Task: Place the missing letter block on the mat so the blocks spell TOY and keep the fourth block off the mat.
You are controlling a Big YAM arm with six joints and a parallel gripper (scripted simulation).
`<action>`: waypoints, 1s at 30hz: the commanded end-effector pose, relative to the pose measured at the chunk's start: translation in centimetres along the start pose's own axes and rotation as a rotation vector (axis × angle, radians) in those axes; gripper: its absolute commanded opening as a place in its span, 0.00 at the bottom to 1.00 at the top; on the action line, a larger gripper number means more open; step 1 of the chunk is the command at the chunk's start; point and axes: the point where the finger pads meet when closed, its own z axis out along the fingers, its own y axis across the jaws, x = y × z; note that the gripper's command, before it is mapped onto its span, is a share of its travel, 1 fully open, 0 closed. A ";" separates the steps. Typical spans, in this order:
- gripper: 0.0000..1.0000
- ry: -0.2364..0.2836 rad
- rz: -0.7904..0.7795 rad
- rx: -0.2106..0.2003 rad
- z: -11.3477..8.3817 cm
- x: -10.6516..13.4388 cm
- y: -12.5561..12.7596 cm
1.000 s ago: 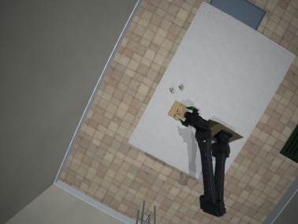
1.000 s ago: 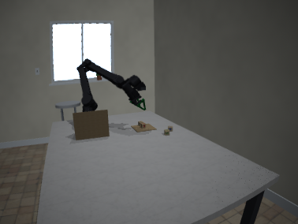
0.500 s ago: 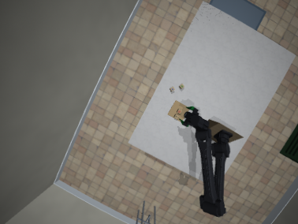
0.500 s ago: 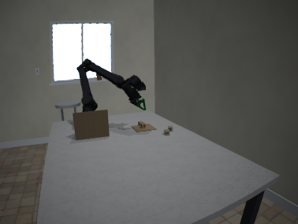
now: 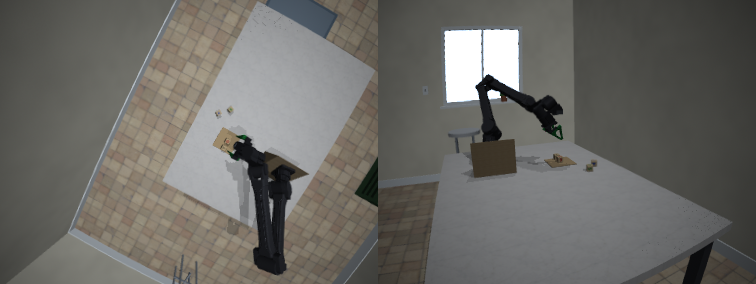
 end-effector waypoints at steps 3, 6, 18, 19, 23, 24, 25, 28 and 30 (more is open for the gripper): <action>1.00 -0.037 -0.080 -0.007 0.2 -3.4 0.5; 1.00 -0.037 -0.080 -0.007 0.2 -3.4 0.5; 1.00 -0.054 -0.070 0.002 0.9 -6.7 -2.3; 1.00 -0.061 -0.066 0.006 1.2 -7.8 -3.5; 1.00 -0.062 -0.058 0.006 2.8 -10.5 -6.3; 1.00 -0.062 -0.064 0.006 3.6 -11.2 -7.6; 1.00 -0.063 -0.064 0.006 4.3 -11.8 -8.8; 1.00 -0.063 -0.063 0.007 6.0 -14.0 -12.0; 1.00 -0.063 -0.063 0.007 6.5 -14.5 -12.9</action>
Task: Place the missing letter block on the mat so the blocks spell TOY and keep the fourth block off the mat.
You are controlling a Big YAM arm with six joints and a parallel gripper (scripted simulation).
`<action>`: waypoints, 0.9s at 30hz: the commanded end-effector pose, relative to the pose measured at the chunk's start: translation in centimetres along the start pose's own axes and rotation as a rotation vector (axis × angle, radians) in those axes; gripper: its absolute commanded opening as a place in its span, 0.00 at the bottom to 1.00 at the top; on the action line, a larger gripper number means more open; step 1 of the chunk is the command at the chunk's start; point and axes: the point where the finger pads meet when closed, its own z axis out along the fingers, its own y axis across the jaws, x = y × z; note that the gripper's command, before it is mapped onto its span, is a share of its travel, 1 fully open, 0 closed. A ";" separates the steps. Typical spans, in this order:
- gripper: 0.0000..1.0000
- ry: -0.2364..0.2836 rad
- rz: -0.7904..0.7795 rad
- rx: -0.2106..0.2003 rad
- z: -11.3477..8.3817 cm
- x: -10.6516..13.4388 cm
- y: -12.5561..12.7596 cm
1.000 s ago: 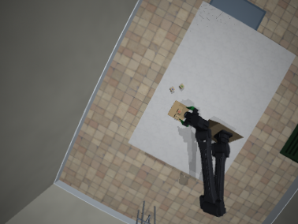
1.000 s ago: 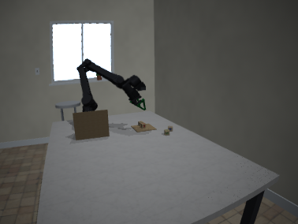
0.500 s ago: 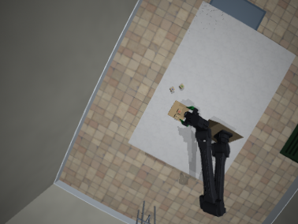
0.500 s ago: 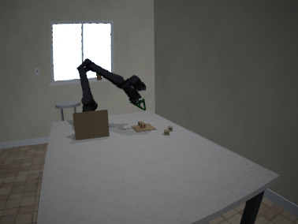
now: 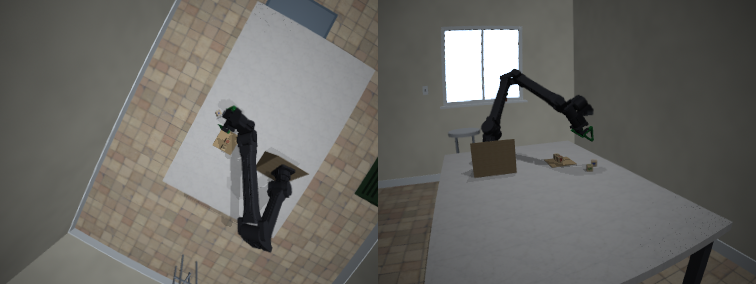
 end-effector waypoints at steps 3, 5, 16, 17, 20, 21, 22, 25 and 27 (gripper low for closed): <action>1.00 -0.067 -0.042 0.009 0.1 -4.7 -3.6; 1.00 -0.067 -0.043 0.009 0.2 -4.8 -3.8; 1.00 -0.070 -0.047 0.011 0.1 -5.0 -3.7; 1.00 -0.070 -0.047 0.011 0.1 -5.0 -3.7; 1.00 -0.070 -0.047 0.011 0.1 -5.0 -3.6; 1.00 -0.070 -0.047 0.011 0.1 -5.0 -3.6; 1.00 -0.070 -0.047 0.011 0.1 -5.0 -3.6; 1.00 -0.070 -0.047 0.011 0.1 -5.0 -3.6; 1.00 -0.070 -0.047 0.011 0.1 -5.0 -3.6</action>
